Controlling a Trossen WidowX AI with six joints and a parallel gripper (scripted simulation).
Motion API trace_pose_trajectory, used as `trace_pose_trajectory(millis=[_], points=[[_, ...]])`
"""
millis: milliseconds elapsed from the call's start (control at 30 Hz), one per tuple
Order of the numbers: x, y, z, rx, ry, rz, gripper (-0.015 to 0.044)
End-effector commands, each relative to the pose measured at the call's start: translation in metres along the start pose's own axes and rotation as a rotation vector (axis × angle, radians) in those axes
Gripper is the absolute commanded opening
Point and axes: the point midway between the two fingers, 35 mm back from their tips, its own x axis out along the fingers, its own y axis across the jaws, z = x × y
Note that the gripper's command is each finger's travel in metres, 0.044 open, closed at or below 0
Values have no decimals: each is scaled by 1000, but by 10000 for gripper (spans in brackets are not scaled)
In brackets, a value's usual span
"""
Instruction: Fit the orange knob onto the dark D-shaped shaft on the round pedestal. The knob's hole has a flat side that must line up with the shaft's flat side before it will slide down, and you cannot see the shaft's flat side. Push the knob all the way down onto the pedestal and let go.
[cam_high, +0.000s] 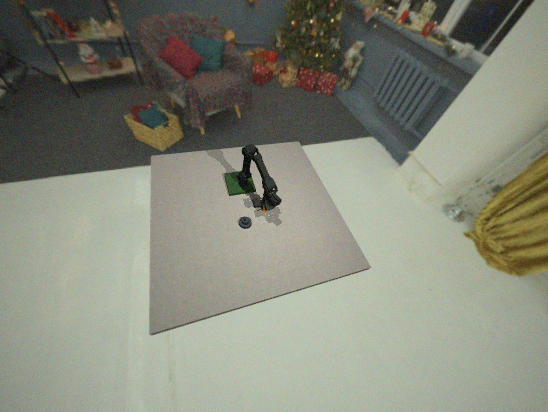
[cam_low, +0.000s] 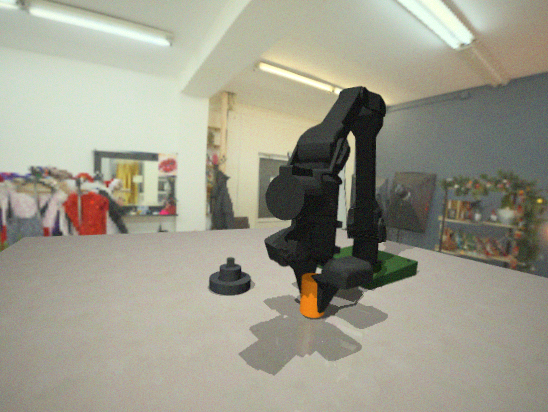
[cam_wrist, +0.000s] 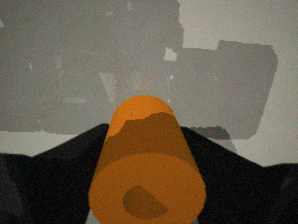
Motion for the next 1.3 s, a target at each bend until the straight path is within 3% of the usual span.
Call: trace_pose_trajectory(millis=[0,667,1267], points=[[-22,4,7,-2,-18,12,0],[-132,0,0,-2,-18,12,0],[-123,-24,23,-3,-18,9,0]])
